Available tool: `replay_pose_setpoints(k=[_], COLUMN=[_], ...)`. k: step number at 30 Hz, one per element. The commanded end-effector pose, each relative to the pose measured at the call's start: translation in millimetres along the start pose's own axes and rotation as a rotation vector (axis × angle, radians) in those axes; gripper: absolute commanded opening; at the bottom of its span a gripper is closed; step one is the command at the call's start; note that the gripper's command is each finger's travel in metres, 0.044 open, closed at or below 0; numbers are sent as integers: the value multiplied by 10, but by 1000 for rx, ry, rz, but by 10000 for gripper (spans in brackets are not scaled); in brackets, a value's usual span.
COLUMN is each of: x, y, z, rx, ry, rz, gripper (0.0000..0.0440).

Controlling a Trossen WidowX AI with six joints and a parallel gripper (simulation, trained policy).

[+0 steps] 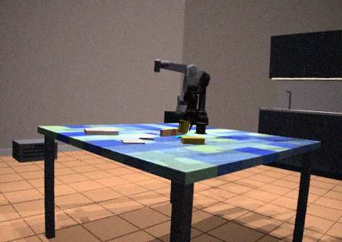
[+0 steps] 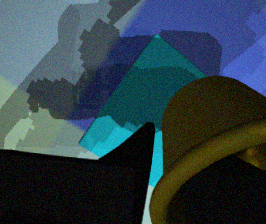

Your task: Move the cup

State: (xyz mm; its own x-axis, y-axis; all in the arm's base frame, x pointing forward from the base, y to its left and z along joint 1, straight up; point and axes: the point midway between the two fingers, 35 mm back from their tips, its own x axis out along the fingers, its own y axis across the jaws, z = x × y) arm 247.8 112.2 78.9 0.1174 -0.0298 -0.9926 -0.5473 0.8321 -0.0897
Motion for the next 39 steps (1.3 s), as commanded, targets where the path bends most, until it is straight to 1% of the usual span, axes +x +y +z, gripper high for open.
replay_pose_setpoints(k=[1, 9, 14, 15, 16, 19, 20, 24, 26, 33, 39], x=[71, 179, 202, 201, 189, 145, 125, 52, 28, -69, -177], y=[36, 41, 34, 31, 27, 19, 20, 16, 22, 38, 45], z=[-63, -108, -108, -103, -89, -39, -25, 10, -7, -56, -82], rx=[10, 27, 41, 45, 49, 63, 66, 67, 69, 74, 83], ry=[9, -10, -27, -32, -42, -77, -88, -128, -136, -166, -200], rz=[-7, -15, -13, -12, -10, -2, 1, 9, 17, 36, 49], gripper=[12, 40, 68, 77, 95, 159, 167, 163, 170, 195, 229])
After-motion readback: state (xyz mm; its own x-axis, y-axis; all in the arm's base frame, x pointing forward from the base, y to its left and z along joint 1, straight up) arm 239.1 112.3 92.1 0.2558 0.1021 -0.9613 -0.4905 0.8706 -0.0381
